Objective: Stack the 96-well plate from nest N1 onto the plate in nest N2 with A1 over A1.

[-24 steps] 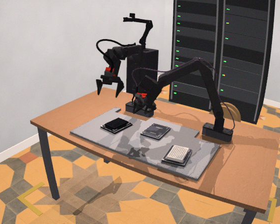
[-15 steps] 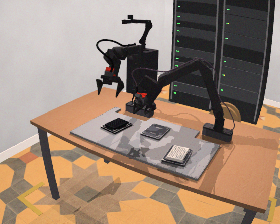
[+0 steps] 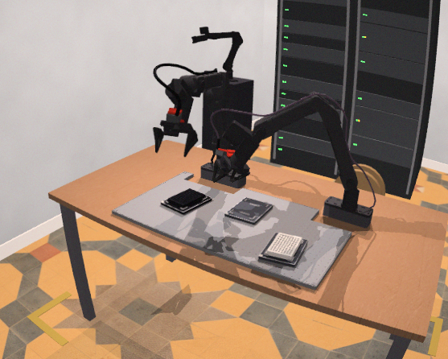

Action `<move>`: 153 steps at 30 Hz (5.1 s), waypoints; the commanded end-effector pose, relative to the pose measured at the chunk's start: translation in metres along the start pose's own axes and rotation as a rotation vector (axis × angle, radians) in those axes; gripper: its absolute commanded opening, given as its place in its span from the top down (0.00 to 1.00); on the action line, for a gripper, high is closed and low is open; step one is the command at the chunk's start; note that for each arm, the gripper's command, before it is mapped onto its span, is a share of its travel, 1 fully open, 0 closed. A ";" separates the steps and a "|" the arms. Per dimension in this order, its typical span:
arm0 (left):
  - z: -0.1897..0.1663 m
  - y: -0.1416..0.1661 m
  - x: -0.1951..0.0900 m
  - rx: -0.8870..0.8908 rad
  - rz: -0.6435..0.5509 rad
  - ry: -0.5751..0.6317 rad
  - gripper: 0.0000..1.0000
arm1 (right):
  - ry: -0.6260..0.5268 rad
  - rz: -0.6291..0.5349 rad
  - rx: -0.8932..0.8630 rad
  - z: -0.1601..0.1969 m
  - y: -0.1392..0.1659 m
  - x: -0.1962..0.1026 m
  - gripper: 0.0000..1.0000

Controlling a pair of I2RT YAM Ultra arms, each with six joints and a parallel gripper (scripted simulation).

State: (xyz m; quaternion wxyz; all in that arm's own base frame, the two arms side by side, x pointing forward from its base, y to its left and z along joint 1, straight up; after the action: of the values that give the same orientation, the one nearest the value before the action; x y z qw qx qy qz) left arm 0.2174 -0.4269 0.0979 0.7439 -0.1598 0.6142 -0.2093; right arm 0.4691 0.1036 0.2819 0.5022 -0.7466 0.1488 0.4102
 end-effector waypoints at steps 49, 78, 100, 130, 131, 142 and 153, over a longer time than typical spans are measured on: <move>-0.043 0.038 -0.211 -0.685 -0.697 -0.131 0.00 | 0.182 -0.071 0.325 0.046 0.286 -0.006 0.00; -0.043 0.037 -0.210 -0.684 -0.695 -0.125 0.00 | -0.010 0.676 0.447 0.046 0.285 0.013 0.00; -0.043 0.037 -0.210 -0.684 -0.695 -0.125 0.00 | -0.015 0.706 0.445 0.045 0.291 0.039 0.00; -0.043 0.037 -0.210 -0.684 -0.695 -0.125 0.00 | -0.015 0.706 0.445 0.051 0.314 0.066 0.04; -0.043 0.037 -0.210 -0.684 -0.695 -0.125 0.00 | -0.015 0.706 0.445 0.051 0.314 0.066 0.04; -0.043 0.037 -0.210 -0.684 -0.695 -0.125 0.00 | -0.010 0.700 0.442 0.048 0.310 0.063 0.18; -0.043 0.037 -0.210 -0.684 -0.695 -0.125 0.00 | -0.007 0.692 0.443 0.044 0.293 0.045 0.22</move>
State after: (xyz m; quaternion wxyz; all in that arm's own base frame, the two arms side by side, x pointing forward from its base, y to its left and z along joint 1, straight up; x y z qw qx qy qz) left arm 0.1469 -0.2885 0.2372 0.5792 -0.5906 0.5225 -0.2068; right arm 0.2881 0.0164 0.0316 0.4785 -0.5217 0.4782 0.5198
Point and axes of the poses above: on each arm, the point where the finger pads meet when closed, its own x axis out along the fingers, its own z axis across the jaws, y = z × x, the point moved 3 cm from there along -x, back along the fingers, and after that the axes turned 11 degrees about -x, right-handed, at the moved point
